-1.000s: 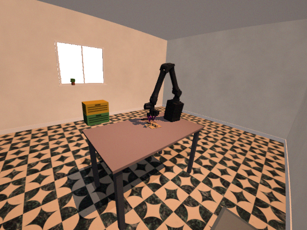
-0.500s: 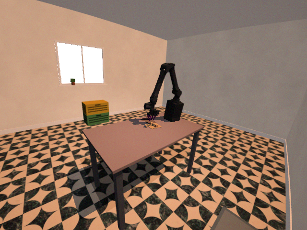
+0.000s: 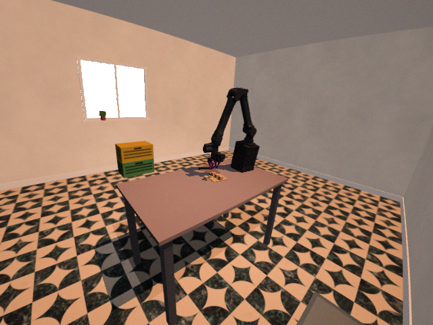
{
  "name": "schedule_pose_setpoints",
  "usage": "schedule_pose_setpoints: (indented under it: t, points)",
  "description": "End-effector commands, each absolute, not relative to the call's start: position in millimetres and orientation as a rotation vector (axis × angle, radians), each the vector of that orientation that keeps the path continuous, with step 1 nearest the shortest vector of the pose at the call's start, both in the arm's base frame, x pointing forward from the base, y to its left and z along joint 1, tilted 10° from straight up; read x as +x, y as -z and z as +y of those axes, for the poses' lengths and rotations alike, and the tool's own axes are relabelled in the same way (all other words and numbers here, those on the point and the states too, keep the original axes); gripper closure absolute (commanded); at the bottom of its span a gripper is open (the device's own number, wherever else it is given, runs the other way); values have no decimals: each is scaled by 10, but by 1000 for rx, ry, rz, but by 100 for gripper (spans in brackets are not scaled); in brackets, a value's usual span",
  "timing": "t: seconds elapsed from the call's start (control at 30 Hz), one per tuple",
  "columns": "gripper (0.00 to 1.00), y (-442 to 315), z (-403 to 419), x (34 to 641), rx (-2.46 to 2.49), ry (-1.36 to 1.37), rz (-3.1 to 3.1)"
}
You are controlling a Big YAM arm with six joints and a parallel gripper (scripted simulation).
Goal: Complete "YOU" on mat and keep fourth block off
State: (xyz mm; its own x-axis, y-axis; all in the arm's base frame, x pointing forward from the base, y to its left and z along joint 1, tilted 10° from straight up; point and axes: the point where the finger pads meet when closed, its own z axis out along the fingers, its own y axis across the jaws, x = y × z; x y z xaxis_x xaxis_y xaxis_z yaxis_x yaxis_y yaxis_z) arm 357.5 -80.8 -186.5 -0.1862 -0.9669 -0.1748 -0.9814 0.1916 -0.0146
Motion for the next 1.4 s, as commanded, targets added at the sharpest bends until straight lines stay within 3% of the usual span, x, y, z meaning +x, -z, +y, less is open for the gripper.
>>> schedule_pose_setpoints:
  t: [0.0,0.57,0.6,1.37]
  points:
    - [44,1679,-912,3614,-1896,-126,2300]
    - [44,1530,-937,3566,-1899,-149,2308]
    - [0,1530,-937,3566,-1899,-149,2308]
    - [0,1205,-1010,3644,-1894,-110,2296]
